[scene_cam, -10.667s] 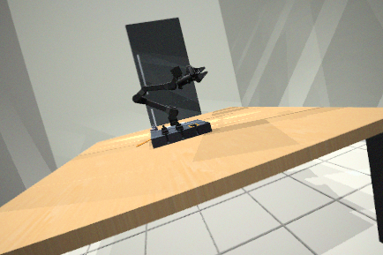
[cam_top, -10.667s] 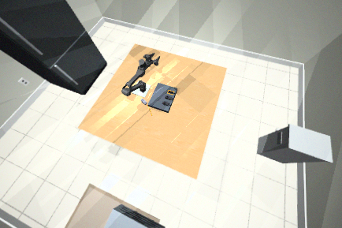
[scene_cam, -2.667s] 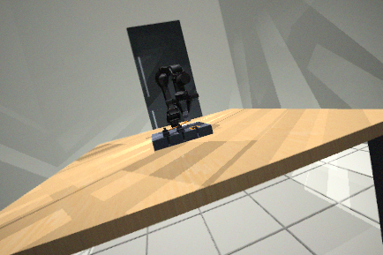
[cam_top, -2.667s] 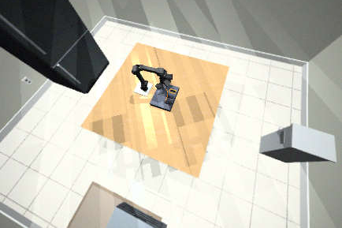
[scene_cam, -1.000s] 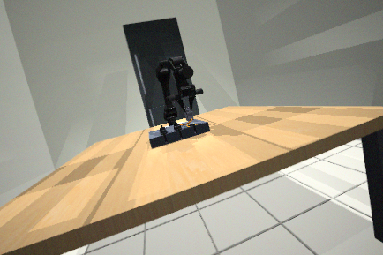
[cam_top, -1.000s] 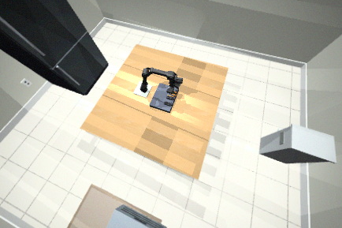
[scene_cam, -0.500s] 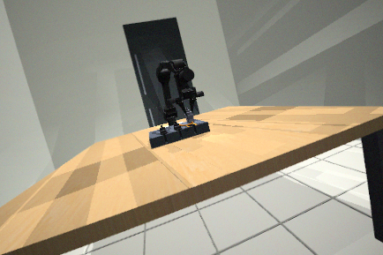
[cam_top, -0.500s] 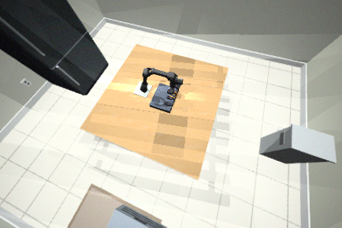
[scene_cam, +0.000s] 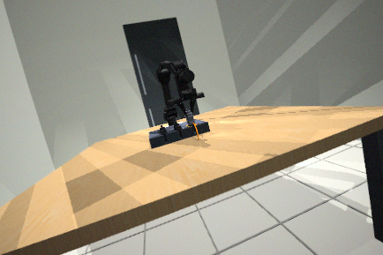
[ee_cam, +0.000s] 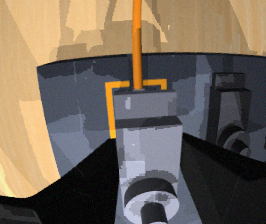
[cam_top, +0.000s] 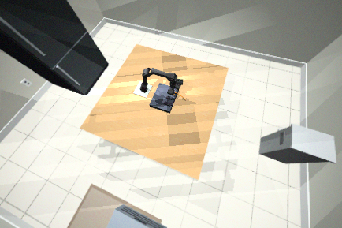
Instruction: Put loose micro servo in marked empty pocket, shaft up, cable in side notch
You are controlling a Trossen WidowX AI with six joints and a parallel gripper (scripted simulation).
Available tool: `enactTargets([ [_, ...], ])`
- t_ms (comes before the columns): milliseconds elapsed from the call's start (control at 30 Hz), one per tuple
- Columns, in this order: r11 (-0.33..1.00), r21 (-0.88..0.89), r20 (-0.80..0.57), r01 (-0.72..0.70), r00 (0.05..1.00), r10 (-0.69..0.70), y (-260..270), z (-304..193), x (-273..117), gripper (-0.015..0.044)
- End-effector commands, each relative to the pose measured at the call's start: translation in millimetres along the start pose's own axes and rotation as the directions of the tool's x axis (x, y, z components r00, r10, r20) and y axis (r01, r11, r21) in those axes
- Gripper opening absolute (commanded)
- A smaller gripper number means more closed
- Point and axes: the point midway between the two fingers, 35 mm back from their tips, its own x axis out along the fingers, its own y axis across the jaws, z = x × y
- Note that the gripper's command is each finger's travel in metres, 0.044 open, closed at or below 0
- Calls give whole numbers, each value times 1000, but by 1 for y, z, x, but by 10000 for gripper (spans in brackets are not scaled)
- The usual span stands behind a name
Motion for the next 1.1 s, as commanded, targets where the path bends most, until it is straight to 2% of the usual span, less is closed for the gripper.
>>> enactTargets([
  [0,1000,-3,2,-2,1000,2,0,0,3,0],
  [1067,1000,-3,2,-2,1000,2,0,0,35,0],
])
